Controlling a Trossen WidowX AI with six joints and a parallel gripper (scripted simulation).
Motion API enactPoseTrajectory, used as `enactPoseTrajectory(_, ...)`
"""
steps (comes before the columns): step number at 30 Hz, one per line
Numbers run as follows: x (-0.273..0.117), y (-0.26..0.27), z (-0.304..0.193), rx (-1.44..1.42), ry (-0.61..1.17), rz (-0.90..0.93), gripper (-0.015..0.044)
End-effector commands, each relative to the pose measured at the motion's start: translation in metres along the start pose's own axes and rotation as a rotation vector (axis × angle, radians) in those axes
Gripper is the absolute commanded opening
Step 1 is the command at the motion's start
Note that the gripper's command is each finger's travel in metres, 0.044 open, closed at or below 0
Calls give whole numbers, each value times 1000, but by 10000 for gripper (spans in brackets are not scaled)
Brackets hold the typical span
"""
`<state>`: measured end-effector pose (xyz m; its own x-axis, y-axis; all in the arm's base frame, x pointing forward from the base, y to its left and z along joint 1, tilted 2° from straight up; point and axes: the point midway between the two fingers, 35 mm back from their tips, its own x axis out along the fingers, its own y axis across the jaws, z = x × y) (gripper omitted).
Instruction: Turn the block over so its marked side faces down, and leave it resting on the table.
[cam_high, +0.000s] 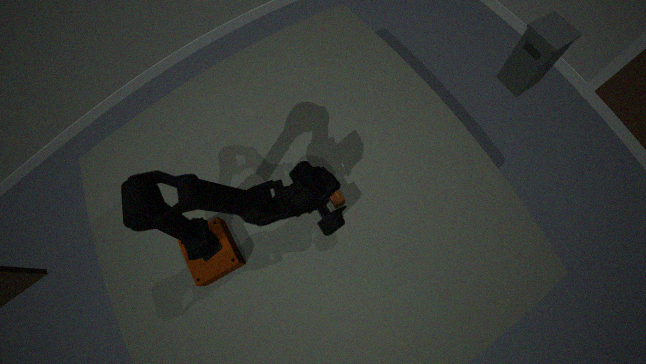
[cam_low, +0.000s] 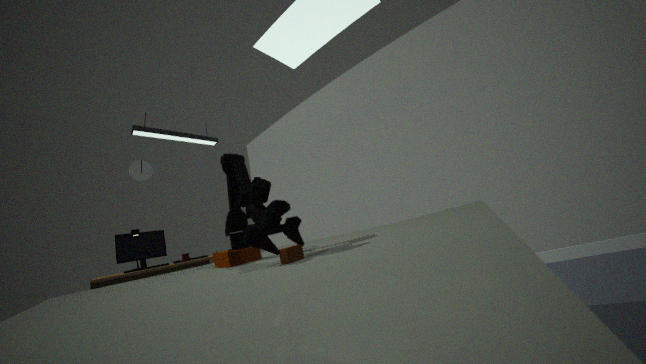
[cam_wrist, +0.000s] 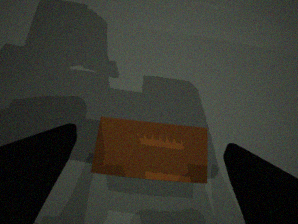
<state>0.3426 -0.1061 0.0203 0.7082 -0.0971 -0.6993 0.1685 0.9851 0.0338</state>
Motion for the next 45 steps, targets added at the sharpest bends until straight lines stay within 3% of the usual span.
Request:
enactPoseTrajectory(1,-54,4,21,-31,131,-15,440)
enactPoseTrajectory(15,-53,4,21,-31,137,-15,440)
enactPoseTrajectory(33,-49,4,68,-23,708,-23,440)
enactPoseTrajectory(45,-41,4,62,-24,730,-24,440)
